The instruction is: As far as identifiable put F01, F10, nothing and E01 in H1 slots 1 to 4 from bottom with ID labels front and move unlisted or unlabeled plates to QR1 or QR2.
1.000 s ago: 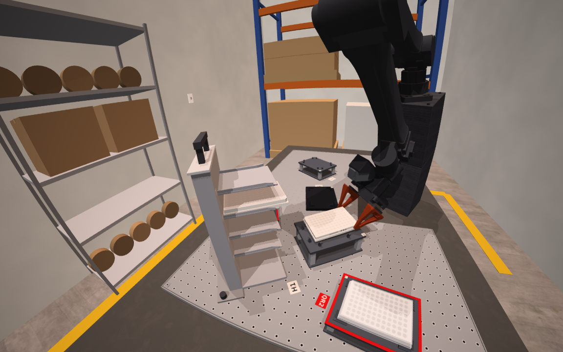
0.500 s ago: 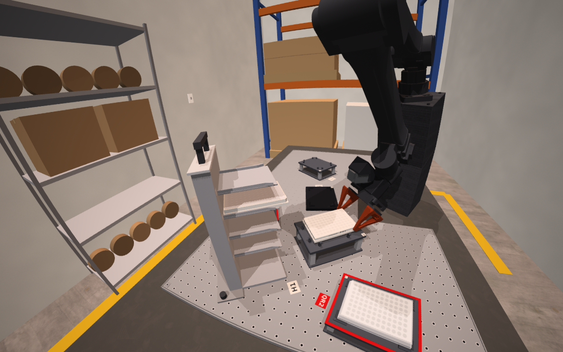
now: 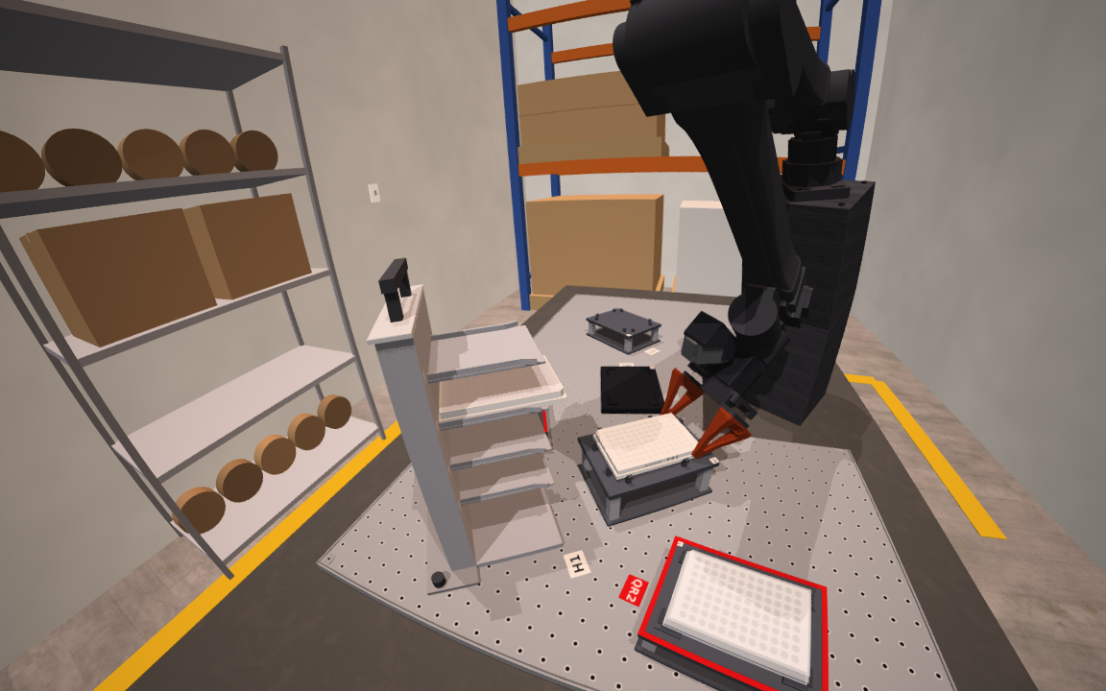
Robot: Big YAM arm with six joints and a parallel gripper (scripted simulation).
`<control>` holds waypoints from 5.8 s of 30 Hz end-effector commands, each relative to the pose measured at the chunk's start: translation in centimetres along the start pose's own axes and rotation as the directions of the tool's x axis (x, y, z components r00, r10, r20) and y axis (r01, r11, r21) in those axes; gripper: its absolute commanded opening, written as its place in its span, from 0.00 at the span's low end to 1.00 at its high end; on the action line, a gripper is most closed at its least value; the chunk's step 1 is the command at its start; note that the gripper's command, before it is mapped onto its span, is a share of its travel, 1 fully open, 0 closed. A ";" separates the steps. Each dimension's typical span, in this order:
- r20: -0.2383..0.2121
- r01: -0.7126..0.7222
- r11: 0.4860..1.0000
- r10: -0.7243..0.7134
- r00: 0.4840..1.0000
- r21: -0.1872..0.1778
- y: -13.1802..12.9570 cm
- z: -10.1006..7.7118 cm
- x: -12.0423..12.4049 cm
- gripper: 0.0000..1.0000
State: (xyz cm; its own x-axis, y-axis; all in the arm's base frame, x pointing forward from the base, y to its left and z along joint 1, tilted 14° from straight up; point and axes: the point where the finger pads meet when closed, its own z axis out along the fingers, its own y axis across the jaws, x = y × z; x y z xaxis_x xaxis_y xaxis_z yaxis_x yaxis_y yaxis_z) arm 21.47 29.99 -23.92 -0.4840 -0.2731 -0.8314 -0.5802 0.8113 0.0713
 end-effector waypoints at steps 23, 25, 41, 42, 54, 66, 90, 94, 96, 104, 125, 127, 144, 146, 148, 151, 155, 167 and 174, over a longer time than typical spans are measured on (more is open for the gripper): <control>-0.009 -0.003 1.000 0.003 1.000 0.007 -0.4 -0.2 0.7 0.93; -0.009 -0.003 1.000 0.003 1.000 0.007 -0.4 -0.2 0.7 0.93; -0.009 -0.003 1.000 0.003 1.000 0.007 -0.4 -0.2 0.7 1.00; -0.007 0.006 1.000 -0.005 1.000 0.004 -0.4 0.3 1.0 1.00; -0.019 0.012 1.000 -0.012 1.000 0.003 -0.3 -2.3 -0.6 1.00; -0.027 0.002 1.000 -0.002 1.000 0.006 -0.5 -3.3 -0.9 1.00; -0.020 -0.002 1.000 0.002 1.000 0.004 -0.5 -6.6 -3.8 1.00; -0.018 -0.002 1.000 0.002 1.000 0.004 -0.5 -7.1 -4.3 1.00; -0.017 -0.003 1.000 0.003 1.000 0.003 -0.5 -7.4 -4.5 1.00; -0.007 -0.007 1.000 0.007 1.000 -0.001 -0.5 -8.3 -5.6 1.00; 0.006 -0.013 1.000 0.013 1.000 -0.007 -0.5 -11.9 -9.2 1.00; 0.006 -0.013 1.000 0.013 1.000 -0.007 -0.5 -12.3 -9.5 1.00; 0.002 0.094 0.993 -0.094 0.996 -0.065 2.0 -12.6 -12.6 1.00; -0.011 0.133 0.988 -0.135 0.991 -0.083 2.7 -12.5 -12.8 1.00; -0.023 0.172 0.980 -0.175 0.984 -0.100 3.3 -12.3 -13.0 1.00; -0.029 0.191 0.975 -0.195 0.980 -0.109 3.6 -12.2 -13.1 1.00; -0.050 0.266 0.953 -0.276 0.960 -0.147 5.0 -12.0 -13.5 1.00; -0.088 0.438 0.865 -0.470 0.878 -0.244 8.3 -11.3 -14.6 1.00; -0.097 0.542 0.780 -0.594 0.799 -0.314 10.7 -10.7 -15.6 1.00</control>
State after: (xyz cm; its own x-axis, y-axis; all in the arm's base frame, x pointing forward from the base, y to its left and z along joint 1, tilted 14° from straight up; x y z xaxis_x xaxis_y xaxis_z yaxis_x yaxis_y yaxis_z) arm 16.07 35.49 -5.59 -0.1939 -0.7299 -0.6555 -0.8998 0.3986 -0.1776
